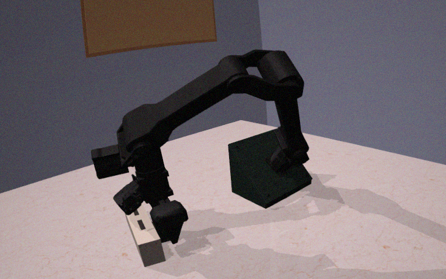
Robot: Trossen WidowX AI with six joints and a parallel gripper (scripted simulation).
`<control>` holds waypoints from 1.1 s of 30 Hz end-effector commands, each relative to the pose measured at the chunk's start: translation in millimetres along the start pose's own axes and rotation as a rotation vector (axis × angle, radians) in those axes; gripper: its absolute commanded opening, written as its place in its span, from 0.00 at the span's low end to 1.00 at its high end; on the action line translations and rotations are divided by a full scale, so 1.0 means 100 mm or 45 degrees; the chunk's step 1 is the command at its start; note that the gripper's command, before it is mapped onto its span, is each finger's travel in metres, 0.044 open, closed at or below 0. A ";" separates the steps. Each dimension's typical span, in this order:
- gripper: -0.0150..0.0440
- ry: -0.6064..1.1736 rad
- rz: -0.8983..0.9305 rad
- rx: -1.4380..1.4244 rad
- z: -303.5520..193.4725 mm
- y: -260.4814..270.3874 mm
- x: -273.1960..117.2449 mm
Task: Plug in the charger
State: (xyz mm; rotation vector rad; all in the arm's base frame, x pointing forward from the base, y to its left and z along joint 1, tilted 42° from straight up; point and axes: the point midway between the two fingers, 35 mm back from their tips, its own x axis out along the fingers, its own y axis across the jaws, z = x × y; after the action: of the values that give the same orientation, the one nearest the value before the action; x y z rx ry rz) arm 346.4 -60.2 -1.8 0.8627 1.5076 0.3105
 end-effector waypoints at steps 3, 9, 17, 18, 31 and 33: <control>1.00 -0.001 0.002 -0.005 -0.03 0.00 0.01; 1.00 -0.003 0.003 -0.007 -0.05 0.00 0.01; 1.00 -0.004 0.003 -0.008 -0.07 0.00 0.01; 1.00 -0.004 0.003 -0.008 -0.08 0.00 0.01; 1.00 -0.004 0.003 -0.007 -0.21 0.00 0.01; 1.00 -0.004 0.003 -0.007 -0.23 0.00 0.01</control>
State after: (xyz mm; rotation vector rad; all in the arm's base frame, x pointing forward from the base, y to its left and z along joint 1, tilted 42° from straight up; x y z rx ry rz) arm 328.3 -53.8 0.4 0.8628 1.5039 0.3110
